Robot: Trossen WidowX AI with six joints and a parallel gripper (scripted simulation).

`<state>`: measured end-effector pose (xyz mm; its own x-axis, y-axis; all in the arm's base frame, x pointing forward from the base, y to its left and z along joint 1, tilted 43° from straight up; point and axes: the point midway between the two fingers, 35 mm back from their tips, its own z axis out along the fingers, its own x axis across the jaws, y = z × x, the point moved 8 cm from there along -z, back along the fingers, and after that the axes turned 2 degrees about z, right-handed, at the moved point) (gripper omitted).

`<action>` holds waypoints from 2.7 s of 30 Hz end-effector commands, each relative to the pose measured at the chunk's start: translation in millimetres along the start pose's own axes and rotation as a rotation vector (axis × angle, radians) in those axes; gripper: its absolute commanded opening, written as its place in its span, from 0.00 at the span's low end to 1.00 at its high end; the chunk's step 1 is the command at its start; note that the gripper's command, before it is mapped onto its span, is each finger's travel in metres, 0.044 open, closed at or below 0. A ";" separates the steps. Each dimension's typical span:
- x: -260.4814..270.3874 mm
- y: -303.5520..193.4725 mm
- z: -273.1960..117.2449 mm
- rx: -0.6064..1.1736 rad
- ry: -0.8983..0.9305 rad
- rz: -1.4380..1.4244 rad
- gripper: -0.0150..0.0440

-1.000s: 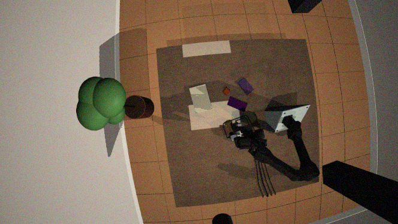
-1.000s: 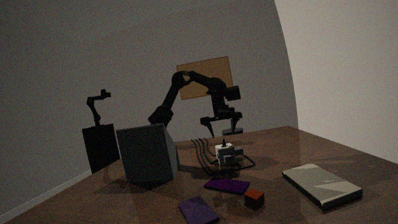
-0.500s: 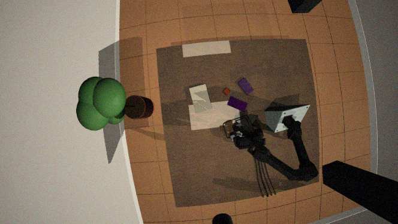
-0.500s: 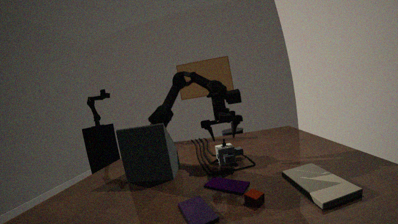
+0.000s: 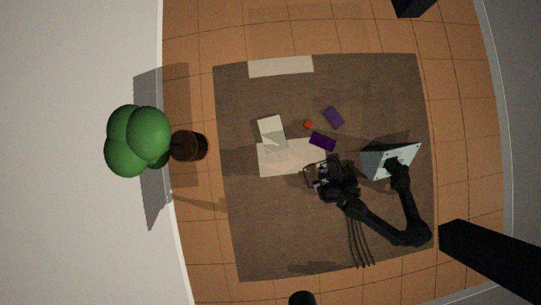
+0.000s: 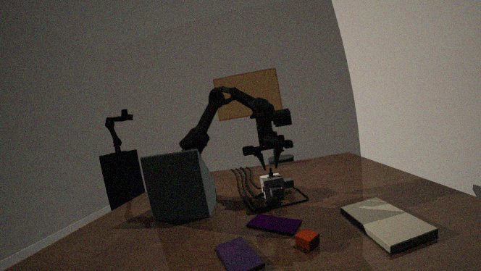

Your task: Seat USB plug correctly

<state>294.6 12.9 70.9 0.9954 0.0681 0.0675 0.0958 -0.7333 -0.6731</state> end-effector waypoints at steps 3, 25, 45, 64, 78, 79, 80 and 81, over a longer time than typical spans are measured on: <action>0.1 0.0 -0.3 0.000 0.001 0.000 0.33; 0.1 0.0 -1.0 0.000 0.001 0.000 0.25; 0.2 0.2 -14.4 0.000 0.001 0.000 0.25; 0.2 0.3 -27.1 -0.001 0.001 0.000 0.25; 0.1 -0.3 -27.6 0.004 -0.001 -0.130 0.25; 0.0 -0.3 -27.5 0.004 -0.001 -0.158 0.25; 0.0 -0.3 -27.5 0.004 -0.001 -0.187 0.25; 0.0 -0.3 -27.4 0.004 0.000 -0.216 0.25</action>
<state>294.7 -5.9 91.7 0.9722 0.1694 0.1619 0.2343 -0.7139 -0.6599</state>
